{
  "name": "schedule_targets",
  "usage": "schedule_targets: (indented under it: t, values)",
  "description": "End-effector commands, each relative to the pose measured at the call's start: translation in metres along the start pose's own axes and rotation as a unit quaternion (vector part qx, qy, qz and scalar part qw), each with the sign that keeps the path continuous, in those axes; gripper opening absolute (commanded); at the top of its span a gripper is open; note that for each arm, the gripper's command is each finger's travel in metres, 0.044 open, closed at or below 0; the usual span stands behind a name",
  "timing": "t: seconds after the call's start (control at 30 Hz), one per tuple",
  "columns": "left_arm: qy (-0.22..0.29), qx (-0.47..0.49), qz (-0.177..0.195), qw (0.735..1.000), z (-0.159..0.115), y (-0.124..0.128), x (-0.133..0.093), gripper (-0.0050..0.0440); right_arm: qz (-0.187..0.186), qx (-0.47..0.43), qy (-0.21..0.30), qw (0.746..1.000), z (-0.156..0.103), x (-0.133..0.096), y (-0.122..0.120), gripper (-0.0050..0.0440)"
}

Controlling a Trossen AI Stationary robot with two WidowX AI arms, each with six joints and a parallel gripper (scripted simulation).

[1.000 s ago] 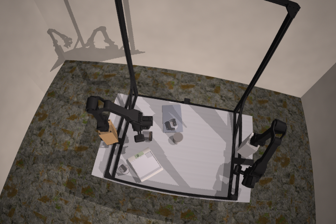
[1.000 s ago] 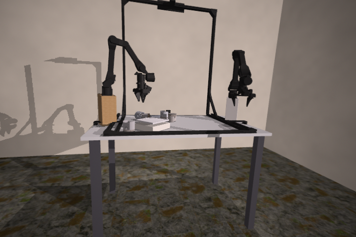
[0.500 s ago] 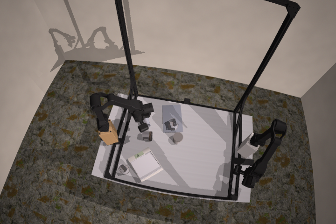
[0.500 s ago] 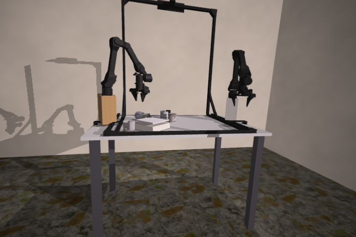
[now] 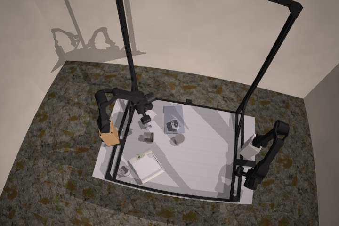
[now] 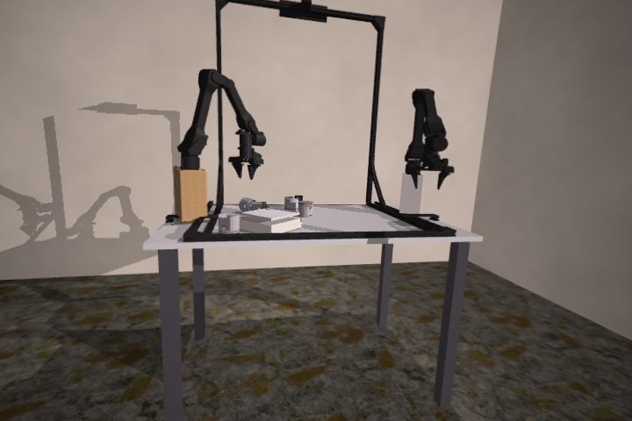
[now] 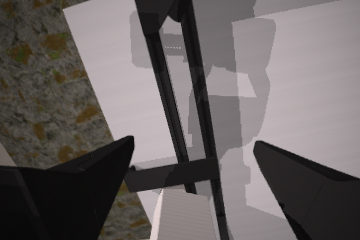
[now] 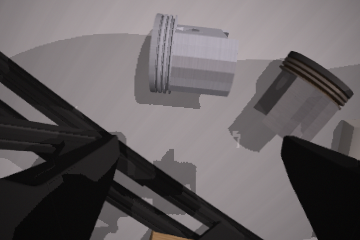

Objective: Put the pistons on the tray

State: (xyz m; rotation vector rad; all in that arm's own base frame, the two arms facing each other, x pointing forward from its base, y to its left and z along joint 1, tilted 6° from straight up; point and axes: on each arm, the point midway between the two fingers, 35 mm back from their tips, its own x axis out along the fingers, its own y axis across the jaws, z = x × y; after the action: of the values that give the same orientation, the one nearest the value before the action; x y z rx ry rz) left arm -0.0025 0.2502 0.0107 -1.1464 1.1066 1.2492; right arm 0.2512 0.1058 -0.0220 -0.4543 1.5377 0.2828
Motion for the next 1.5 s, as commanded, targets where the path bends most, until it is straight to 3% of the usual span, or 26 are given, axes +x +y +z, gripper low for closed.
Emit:
schedule_targets:
  t: [0.0,0.1,0.67,1.23,1.47]
  values:
    - [0.0,0.0,-0.001,1.0,0.0001,-0.0002,-0.0001,0.044,0.0,0.001,0.003,1.0,0.0107,0.0013,0.0173,0.0378]
    - [0.0,0.0,-0.001,1.0,0.0001,-0.0002,-0.0001,0.044,0.0,0.0,0.003,1.0,0.0124,0.0012,0.0197,0.0378]
    - [0.0,0.0,-0.001,1.0,0.0001,-0.0002,-0.0001,0.044,-0.034,-0.195,0.013,0.98,0.0124,0.0012,0.0197,0.0378]
    - [0.0,0.0,-0.001,1.0,0.0001,-0.0002,-0.0001,0.044,-0.067,-0.383,0.022,0.921,0.0124,0.0012,0.0197,0.0378]
    - [0.0,0.0,-0.001,1.0,0.0001,-0.0002,-0.0001,0.044,-0.081,-0.466,0.026,0.881,0.0124,0.0012,0.0197,0.0378]
